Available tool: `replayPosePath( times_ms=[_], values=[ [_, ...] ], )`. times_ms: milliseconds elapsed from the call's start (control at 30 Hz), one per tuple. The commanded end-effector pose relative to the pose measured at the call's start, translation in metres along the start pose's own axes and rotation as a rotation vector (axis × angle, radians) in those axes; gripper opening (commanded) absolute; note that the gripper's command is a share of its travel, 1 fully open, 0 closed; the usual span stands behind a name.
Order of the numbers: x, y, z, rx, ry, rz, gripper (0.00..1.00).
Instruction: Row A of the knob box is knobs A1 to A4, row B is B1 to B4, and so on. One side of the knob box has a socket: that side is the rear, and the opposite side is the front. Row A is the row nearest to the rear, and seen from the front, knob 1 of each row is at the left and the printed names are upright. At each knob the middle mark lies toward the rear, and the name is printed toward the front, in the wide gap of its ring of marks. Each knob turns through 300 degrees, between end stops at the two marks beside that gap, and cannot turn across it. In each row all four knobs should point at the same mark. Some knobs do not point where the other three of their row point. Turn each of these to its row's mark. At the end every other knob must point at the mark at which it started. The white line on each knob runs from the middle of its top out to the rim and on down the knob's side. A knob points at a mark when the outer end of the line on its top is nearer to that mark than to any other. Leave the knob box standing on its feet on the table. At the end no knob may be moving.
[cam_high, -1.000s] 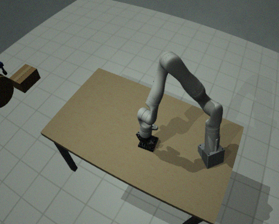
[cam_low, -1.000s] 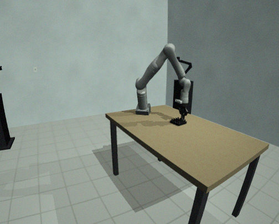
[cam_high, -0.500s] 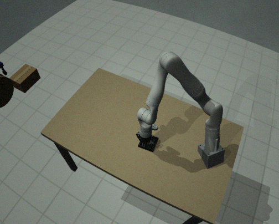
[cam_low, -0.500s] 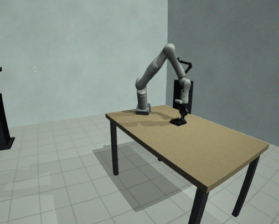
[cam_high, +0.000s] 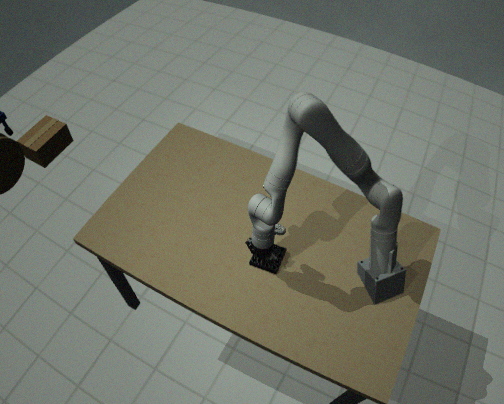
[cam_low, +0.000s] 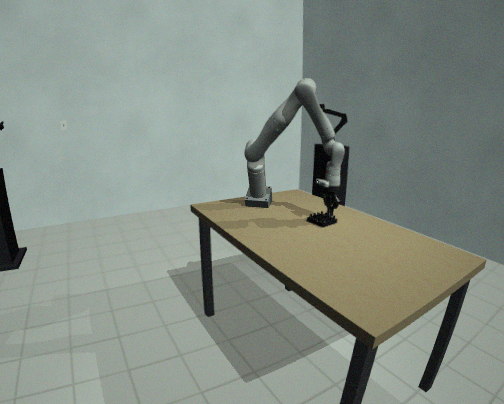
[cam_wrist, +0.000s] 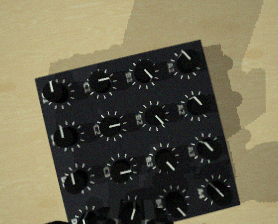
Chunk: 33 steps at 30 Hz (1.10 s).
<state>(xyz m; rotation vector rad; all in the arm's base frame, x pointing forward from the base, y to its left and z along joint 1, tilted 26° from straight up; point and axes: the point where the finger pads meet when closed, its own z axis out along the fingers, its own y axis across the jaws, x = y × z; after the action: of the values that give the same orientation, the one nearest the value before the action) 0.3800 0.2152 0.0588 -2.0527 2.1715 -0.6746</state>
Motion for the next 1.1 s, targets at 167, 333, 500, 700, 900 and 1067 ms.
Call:
replayPosePath(
  times_ms=[167, 333, 500, 700, 900, 1067],
  values=[
    [0.0003, -0.0001, 0.0002, 0.000, 0.001, 0.012, 0.08],
    [0.0003, -0.0001, 0.0002, 0.000, 0.001, 0.041, 0.08],
    [0.0003, -0.0001, 0.0002, 0.000, 0.001, 0.068, 0.08],
    [0.0003, 0.0000, 0.0002, 0.000, 0.001, 0.148, 0.08],
    [0.0003, 0.0000, 0.0002, 0.000, 0.001, 0.258, 0.08],
    [0.0003, 0.0000, 0.0002, 0.000, 0.001, 0.323, 0.08]
  ],
)
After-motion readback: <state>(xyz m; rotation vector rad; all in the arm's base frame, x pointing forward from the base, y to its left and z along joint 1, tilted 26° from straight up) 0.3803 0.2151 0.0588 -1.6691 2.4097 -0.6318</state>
